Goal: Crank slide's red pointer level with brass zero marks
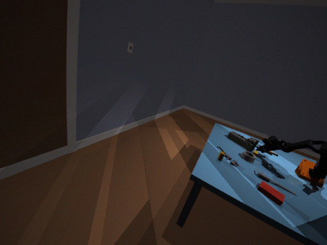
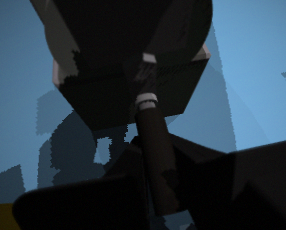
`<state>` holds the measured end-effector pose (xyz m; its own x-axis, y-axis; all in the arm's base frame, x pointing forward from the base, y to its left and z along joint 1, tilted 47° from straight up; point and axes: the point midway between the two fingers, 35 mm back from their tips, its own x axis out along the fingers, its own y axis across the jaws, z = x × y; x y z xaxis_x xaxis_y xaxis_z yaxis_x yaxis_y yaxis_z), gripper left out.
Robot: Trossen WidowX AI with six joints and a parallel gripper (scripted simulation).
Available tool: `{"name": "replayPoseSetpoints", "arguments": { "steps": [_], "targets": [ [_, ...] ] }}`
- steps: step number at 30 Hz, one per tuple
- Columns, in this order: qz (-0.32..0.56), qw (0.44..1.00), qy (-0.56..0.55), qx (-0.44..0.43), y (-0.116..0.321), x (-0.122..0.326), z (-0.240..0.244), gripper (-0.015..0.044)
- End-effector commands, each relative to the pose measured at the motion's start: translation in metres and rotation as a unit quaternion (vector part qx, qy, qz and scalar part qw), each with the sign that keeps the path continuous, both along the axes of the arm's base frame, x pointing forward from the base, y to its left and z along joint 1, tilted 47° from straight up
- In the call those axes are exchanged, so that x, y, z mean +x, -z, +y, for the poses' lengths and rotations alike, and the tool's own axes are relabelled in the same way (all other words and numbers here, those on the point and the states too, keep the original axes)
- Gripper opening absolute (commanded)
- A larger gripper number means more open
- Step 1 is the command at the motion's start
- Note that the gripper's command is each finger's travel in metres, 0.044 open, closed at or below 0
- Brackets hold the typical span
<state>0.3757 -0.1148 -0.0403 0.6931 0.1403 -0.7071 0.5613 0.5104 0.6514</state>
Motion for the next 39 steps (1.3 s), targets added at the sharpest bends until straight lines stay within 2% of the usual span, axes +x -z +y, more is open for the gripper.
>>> {"name": "replayPoseSetpoints", "arguments": {
  "steps": [1, 39],
  "targets": [
    [-0.009, 1.0, -0.009, 0.002, -0.0056, 0.0052, 0.0053, 0.0],
    [-0.009, 1.0, -0.009, 0.002, -0.0151, 0.0096, 0.0077, 0.0]
  ]
}}
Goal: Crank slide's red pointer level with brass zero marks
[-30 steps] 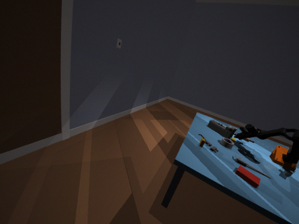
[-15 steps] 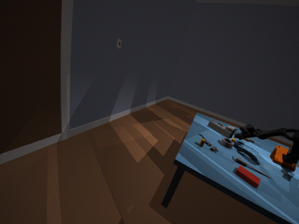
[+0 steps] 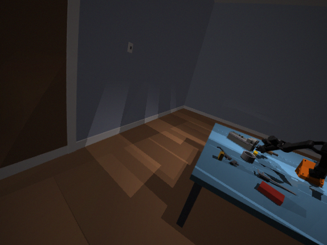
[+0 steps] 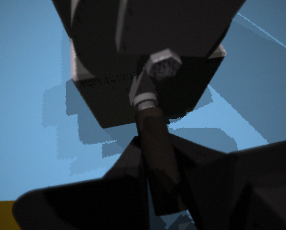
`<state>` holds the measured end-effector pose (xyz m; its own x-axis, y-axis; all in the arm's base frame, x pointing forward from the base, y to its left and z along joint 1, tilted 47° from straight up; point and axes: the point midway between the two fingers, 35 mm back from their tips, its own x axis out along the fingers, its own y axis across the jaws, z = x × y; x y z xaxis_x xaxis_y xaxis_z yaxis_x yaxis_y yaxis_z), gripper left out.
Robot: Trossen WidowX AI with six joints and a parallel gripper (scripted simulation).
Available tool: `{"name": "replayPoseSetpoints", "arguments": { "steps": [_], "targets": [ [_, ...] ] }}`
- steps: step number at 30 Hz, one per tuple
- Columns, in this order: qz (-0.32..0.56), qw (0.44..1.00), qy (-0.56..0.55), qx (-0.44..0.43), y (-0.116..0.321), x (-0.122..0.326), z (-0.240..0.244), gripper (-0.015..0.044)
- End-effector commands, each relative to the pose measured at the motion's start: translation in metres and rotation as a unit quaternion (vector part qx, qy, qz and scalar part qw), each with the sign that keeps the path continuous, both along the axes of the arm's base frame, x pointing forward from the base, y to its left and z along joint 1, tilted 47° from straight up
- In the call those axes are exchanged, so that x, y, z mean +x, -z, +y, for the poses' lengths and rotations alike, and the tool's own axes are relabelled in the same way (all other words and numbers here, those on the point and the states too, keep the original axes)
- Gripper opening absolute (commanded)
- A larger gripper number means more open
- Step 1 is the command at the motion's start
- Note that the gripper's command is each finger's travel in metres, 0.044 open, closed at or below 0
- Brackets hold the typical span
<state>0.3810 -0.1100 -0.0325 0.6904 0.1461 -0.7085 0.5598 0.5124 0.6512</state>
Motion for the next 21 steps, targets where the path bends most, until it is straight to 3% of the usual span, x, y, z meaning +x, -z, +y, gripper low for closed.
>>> {"name": "replayPoseSetpoints", "arguments": {
  "steps": [1, 21],
  "targets": [
    [-0.01, 1.0, -0.006, 0.001, -0.0076, 0.0044, 0.003, 0.0],
    [-0.01, 1.0, -0.006, 0.001, -0.0148, 0.0065, 0.0028, 0.0]
  ]
}}
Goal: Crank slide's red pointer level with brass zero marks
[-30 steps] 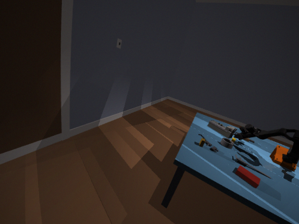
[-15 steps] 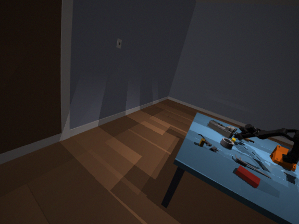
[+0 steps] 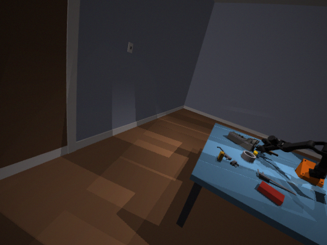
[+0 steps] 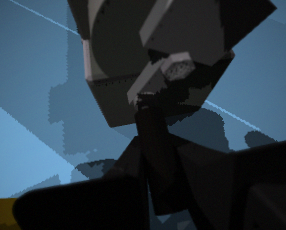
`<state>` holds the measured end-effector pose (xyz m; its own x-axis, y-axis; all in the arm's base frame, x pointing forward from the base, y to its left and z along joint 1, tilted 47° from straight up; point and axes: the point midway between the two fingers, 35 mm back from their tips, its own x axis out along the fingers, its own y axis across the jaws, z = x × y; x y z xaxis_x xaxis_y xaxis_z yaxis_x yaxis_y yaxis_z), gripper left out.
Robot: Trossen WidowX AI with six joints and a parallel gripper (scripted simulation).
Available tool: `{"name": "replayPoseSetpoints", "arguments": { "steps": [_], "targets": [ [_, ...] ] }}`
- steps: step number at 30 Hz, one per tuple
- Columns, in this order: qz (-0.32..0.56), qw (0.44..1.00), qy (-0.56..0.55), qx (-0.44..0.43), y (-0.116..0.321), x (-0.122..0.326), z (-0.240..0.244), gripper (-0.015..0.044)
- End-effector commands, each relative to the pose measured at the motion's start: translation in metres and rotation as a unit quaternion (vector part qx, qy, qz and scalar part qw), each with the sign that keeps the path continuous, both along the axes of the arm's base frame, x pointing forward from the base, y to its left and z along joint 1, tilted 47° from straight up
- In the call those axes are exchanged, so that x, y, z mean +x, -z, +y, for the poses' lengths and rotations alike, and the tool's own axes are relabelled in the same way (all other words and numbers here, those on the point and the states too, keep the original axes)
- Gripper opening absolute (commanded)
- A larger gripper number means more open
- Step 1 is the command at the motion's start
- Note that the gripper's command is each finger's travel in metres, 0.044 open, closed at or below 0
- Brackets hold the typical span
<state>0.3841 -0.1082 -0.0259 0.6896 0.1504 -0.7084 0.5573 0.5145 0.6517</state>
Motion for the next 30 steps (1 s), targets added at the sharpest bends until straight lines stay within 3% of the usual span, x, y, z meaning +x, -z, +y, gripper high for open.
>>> {"name": "replayPoseSetpoints", "arguments": {
  "steps": [1, 30],
  "targets": [
    [-0.011, 1.0, -0.004, 0.001, -0.009, 0.004, 0.001, 0.0],
    [-0.011, 1.0, -0.004, 0.001, -0.022, 0.005, -0.004, 0.0]
  ]
}}
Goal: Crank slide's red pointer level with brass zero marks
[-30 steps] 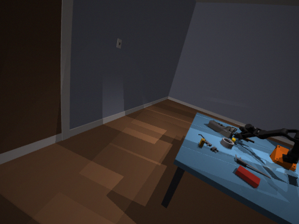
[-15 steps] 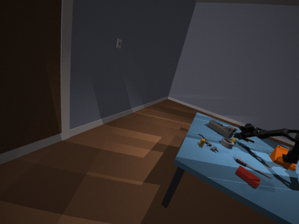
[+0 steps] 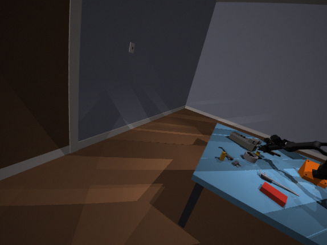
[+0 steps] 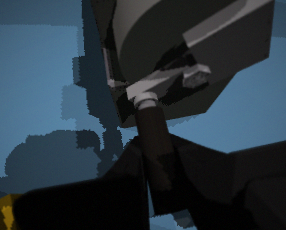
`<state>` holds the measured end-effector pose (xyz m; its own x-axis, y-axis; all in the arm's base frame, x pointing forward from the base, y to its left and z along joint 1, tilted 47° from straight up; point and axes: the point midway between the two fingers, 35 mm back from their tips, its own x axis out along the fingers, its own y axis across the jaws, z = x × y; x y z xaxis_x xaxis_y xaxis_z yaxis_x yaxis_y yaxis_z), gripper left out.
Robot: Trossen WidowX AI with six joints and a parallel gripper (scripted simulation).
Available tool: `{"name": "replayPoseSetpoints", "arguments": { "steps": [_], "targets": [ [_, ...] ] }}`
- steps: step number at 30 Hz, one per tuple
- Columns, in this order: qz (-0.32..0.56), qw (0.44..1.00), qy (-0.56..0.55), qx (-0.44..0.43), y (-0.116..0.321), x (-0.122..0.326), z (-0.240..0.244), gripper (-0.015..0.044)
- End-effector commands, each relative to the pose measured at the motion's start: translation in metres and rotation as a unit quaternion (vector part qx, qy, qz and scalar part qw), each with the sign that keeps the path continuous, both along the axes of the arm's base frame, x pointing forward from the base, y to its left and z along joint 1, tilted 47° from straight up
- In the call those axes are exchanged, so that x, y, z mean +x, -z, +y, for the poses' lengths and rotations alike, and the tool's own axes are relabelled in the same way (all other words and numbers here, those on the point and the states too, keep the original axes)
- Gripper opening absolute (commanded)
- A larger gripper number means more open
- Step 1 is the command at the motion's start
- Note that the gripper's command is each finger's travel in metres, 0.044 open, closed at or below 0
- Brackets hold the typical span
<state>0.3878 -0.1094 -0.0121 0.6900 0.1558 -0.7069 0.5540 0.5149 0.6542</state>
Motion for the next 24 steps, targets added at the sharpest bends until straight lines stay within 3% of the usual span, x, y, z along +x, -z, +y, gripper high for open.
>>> {"name": "replayPoseSetpoints", "arguments": {
  "steps": [1, 24],
  "targets": [
    [-0.01, 1.0, -0.002, -0.001, -0.009, 0.001, -0.003, 0.0],
    [-0.01, 1.0, -0.002, -0.001, -0.02, -0.002, -0.015, 0.0]
  ]
}}
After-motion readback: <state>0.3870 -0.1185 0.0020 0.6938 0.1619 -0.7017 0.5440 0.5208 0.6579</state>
